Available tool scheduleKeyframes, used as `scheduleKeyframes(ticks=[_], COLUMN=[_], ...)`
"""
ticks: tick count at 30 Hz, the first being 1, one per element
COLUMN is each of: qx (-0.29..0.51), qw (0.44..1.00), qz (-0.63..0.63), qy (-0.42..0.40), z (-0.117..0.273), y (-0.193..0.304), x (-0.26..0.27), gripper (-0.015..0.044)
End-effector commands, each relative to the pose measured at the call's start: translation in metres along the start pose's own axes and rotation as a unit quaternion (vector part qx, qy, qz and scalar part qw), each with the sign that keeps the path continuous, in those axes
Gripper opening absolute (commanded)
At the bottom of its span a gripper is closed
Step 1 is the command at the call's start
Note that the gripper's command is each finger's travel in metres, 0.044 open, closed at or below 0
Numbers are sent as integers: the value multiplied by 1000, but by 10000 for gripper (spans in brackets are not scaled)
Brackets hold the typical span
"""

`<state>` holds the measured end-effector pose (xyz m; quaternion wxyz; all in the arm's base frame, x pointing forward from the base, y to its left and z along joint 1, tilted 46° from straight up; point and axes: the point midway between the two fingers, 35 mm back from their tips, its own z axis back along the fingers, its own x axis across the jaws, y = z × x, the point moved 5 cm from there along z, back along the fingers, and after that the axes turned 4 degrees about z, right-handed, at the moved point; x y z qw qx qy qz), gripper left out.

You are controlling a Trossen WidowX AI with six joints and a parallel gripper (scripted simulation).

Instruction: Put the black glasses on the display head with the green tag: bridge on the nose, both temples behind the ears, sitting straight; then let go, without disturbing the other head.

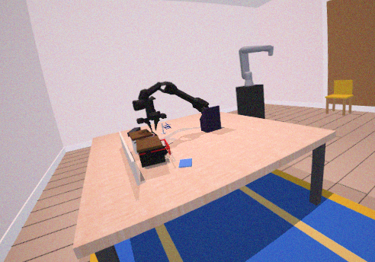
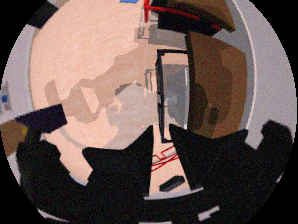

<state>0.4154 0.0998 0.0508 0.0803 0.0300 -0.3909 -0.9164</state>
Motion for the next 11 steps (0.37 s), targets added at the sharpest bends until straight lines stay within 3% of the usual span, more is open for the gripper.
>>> scheduleKeyframes(ticks=[1, 11], qx=[-2, -2], qw=[1000, 1000], qz=[1, 2], qy=[-2, -2], z=[5, 13], y=[-2, -4], x=[13, 43], gripper=[108, 108])
